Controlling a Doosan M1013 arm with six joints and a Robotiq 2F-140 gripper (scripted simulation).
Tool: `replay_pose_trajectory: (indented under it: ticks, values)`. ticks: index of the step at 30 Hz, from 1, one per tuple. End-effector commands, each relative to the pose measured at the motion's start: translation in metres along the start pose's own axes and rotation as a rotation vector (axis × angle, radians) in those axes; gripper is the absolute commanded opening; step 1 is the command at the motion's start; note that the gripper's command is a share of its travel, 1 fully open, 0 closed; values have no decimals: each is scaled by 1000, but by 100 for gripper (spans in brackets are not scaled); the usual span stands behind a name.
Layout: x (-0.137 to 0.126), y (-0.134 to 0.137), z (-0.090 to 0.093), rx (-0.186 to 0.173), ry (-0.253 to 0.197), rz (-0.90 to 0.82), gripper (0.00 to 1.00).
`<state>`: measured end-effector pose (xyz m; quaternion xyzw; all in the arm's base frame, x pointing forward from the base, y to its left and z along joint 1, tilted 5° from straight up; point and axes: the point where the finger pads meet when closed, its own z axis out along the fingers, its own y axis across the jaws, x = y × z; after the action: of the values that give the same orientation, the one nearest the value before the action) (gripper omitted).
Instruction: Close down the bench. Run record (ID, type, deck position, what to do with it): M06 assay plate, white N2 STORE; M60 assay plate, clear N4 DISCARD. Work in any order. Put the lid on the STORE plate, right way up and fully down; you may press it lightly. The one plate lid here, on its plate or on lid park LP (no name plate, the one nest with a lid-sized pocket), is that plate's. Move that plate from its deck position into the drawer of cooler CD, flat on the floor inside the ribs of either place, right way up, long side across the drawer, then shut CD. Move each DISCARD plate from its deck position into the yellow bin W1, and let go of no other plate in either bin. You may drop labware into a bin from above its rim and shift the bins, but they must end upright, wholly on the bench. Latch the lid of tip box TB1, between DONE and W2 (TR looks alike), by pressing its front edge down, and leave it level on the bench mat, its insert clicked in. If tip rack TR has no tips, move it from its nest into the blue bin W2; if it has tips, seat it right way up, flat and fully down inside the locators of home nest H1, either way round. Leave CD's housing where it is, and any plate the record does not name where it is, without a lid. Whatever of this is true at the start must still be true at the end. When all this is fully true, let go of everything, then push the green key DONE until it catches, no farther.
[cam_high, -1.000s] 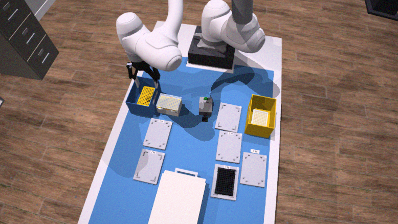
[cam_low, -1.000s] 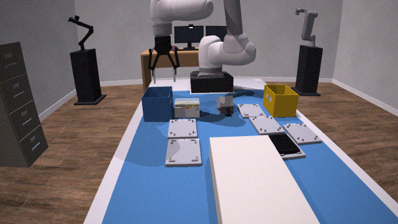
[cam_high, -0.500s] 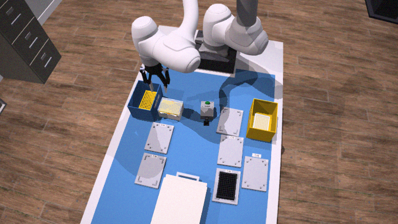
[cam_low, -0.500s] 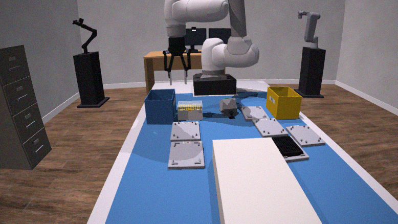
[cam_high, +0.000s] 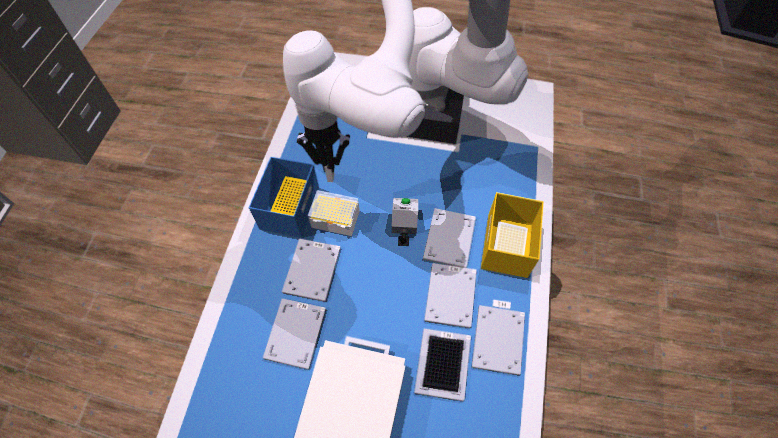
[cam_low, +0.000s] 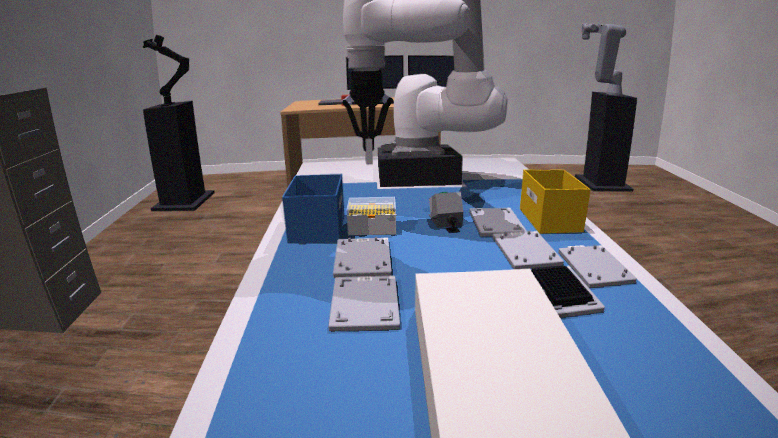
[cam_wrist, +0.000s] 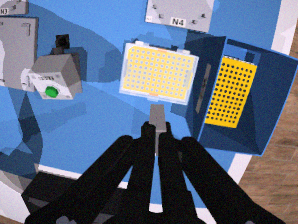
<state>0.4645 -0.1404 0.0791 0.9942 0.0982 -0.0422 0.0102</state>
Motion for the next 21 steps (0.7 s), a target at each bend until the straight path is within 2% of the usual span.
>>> replay_pose_trajectory:
  ticks: [1,4,19,21]
  values:
    - [0,-16,-1,0,0,0,0]
    - [0,-20,-1,0,0,0,0]
    - [0,-79,-5,0,0,0,0]
    - [0,-79,-5,0,0,0,0]
